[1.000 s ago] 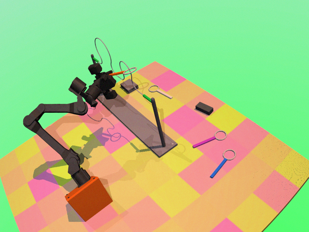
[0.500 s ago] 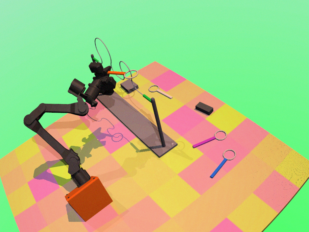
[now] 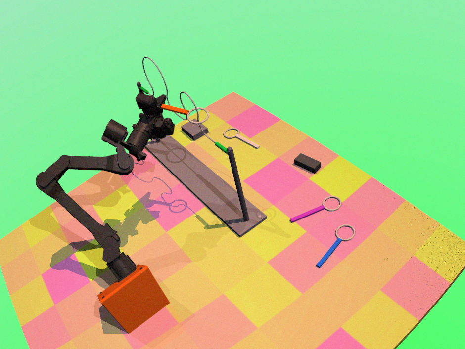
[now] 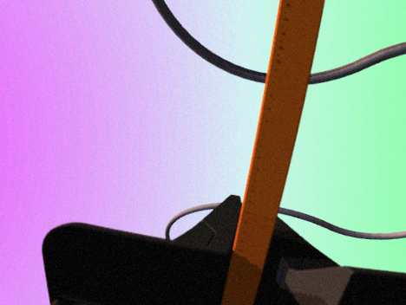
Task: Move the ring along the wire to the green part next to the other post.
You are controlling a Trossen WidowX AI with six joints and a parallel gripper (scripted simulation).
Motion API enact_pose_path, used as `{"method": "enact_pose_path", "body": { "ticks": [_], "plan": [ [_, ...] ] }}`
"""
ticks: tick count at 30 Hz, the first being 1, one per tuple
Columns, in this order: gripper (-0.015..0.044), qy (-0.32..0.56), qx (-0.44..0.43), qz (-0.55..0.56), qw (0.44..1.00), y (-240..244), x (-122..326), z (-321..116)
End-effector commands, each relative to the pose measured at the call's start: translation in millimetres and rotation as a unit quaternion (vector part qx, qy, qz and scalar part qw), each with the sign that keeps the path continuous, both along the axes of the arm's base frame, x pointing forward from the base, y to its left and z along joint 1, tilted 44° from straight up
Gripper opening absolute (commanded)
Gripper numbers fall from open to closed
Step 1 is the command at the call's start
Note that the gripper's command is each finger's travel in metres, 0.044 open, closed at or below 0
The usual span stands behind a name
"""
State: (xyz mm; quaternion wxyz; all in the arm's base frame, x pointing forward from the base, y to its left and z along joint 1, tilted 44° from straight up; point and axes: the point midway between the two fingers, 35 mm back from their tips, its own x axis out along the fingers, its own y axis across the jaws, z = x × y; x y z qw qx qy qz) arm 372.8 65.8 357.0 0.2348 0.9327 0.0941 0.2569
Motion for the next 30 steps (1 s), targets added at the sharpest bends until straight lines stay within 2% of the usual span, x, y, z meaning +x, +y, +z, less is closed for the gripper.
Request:
{"method": "enact_pose_path", "body": {
  "ticks": [1, 13, 30],
  "plan": [
    [-0.015, 0.003, 0.02, -0.001, 1.0, 0, 0, 0],
    [-0.015, -0.001, 0.002, 0.0, 1.0, 14, -3, -6],
    [-0.015, -0.028, -0.153, 0.007, 0.988, 54, -11, -41]
  ]
}}
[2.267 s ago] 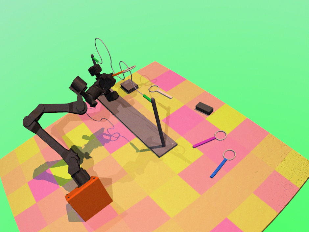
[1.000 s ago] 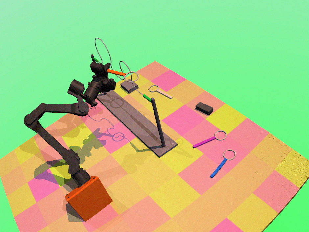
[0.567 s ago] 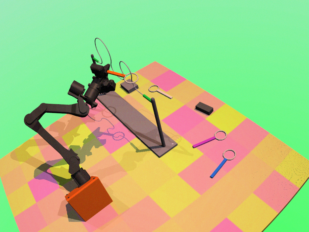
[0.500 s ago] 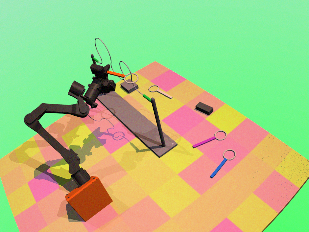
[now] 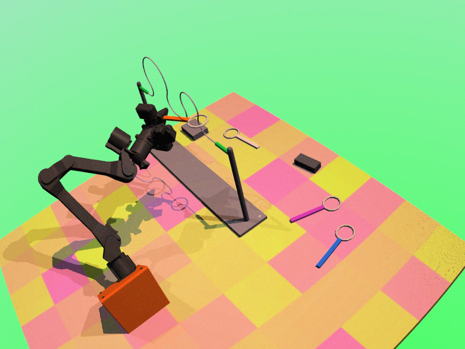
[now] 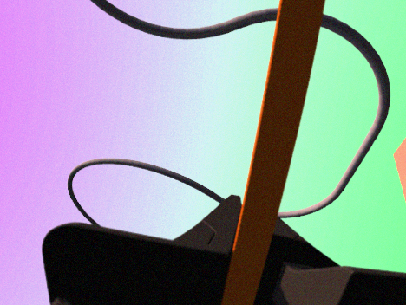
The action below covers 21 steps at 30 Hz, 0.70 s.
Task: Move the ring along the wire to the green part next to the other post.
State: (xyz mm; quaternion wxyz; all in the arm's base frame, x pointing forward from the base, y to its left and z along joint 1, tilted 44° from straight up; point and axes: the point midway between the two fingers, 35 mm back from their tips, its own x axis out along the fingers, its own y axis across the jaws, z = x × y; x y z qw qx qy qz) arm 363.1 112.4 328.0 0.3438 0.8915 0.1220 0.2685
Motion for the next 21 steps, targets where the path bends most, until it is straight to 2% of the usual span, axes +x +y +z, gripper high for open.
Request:
{"method": "enact_pose_path", "body": {
  "ticks": [1, 14, 21],
  "plan": [
    [-0.015, -0.005, -0.047, 0.002, 0.999, 10, -2, -15],
    [-0.015, -0.029, -0.194, 0.007, 0.981, 33, -8, -56],
    [-0.015, -0.024, -0.27, -0.024, 0.962, 45, -1, -78]
  ]
}}
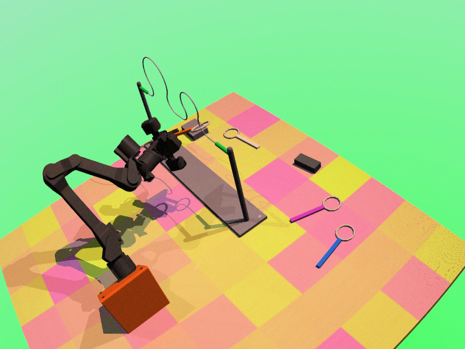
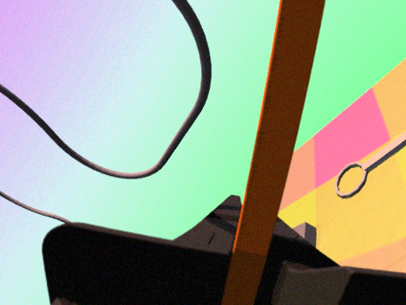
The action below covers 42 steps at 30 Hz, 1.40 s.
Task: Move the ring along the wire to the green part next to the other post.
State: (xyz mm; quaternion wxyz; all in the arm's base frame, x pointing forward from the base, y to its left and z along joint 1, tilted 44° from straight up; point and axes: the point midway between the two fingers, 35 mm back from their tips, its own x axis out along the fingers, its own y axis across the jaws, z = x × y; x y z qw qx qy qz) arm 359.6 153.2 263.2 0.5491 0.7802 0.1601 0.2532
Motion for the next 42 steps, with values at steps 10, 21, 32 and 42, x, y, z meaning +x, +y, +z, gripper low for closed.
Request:
{"method": "enact_pose_path", "body": {
  "ticks": [10, 21, 32, 42],
  "plan": [
    [-0.015, -0.016, -0.138, -0.012, 0.99, 9, 1, -47],
    [-0.015, -0.034, -0.235, -0.009, 0.971, 5, 0, -80],
    [-0.015, -0.05, -0.319, -0.006, 0.947, -3, 0, -108],
    [-0.015, -0.062, -0.385, -0.003, 0.921, -13, 1, -130]
  ]
}}
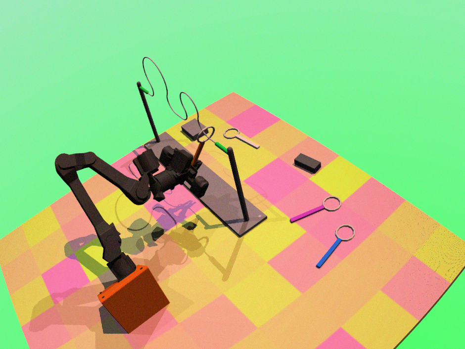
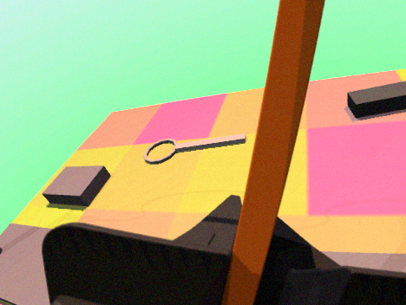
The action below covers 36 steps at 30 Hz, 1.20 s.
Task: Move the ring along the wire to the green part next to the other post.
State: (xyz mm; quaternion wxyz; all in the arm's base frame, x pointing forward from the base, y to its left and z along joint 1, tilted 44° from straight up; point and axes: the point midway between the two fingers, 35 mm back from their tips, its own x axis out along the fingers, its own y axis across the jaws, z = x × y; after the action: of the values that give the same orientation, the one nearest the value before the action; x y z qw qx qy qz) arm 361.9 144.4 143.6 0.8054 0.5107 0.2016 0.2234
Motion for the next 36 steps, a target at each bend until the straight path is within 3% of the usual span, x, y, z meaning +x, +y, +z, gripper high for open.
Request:
{"method": "enact_pose_path", "body": {
  "ticks": [1, 18, 36],
  "plan": [
    [-0.015, 0.0, -0.03, 0.001, 1.0, -6, -1, -13],
    [-0.015, -0.017, -0.134, 0.004, 0.991, -31, 2, -45],
    [-0.015, -0.023, -0.167, 0.005, 0.986, -49, 4, -63]
  ]
}}
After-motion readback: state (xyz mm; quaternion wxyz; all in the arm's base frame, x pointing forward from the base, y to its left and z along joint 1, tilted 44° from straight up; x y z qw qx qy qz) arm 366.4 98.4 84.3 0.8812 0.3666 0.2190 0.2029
